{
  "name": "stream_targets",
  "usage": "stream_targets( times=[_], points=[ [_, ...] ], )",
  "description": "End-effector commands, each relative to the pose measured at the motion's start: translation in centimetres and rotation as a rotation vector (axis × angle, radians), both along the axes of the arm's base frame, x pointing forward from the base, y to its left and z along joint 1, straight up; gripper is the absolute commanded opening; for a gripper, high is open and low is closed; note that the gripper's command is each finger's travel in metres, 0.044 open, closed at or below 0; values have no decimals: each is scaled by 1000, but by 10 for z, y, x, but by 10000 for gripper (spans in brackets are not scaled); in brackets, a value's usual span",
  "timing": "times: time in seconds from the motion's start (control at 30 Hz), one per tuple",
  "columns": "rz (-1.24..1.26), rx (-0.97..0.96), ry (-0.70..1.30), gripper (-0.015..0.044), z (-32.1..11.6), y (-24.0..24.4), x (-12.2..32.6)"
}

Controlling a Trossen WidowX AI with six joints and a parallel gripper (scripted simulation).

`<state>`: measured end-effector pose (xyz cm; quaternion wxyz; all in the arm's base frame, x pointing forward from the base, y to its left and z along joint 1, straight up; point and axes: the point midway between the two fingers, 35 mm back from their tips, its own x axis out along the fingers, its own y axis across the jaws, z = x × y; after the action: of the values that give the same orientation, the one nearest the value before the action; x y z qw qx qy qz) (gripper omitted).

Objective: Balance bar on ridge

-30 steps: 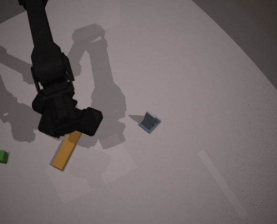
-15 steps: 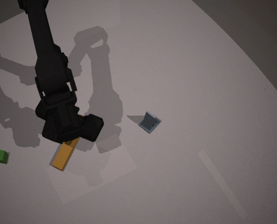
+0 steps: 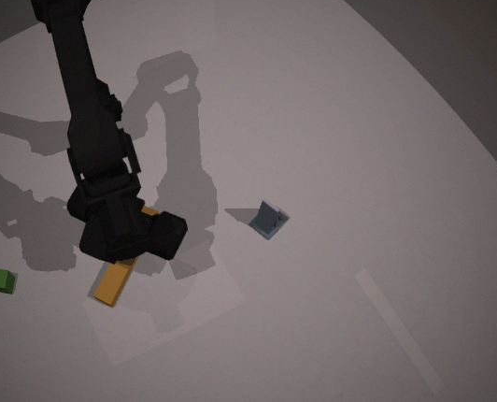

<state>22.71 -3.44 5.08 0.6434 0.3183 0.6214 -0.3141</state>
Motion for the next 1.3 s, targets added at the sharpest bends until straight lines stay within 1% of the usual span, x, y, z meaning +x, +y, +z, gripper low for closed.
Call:
stream_targets(
  times=[0.0, 0.53, 0.77, 1.0, 1.1, 1.27],
  points=[
    [-5, 6, 10, 315, -6, 1, -1],
    [-5, 6, 10, 315, -6, 1, -1],
    [0, 1, 10, 131, -5, 0, -2],
    [0, 1, 10, 85, -5, 0, -2],
    [0, 2, 10, 6, -1, 0, -1],
    [-1, 2, 9, 0, 11, 0, 1]
  ],
)
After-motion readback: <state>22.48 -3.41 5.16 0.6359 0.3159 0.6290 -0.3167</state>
